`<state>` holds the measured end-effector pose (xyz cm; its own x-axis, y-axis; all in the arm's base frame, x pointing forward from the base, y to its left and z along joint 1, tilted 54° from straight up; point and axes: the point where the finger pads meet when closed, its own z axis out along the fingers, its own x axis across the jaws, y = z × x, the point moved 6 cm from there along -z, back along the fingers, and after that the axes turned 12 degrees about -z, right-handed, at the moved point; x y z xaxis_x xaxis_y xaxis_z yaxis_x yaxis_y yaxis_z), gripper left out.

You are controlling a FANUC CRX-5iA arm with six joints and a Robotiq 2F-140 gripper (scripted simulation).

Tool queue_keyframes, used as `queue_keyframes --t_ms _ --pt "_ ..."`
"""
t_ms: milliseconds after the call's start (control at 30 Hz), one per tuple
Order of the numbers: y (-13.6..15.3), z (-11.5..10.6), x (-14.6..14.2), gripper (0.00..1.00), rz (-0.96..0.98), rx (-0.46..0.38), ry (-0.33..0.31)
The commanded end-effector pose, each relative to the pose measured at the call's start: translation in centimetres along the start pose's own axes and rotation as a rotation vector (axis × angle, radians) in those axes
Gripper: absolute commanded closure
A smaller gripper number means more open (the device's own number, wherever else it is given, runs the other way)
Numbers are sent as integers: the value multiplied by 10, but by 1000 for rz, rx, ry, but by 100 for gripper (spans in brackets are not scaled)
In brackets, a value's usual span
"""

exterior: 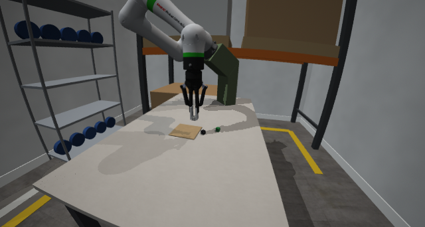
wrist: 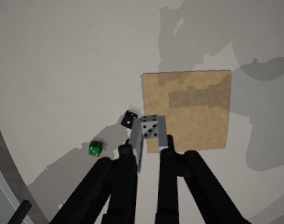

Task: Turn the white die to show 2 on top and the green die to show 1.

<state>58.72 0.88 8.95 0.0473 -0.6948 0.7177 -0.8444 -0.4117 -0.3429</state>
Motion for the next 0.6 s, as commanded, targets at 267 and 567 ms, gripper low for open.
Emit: queue_keyframes --t_ms 267,567 --pt "-6 0 -22 91 -419 -14 -7" --pt "-9 0 -36 91 -676 -13 -8"
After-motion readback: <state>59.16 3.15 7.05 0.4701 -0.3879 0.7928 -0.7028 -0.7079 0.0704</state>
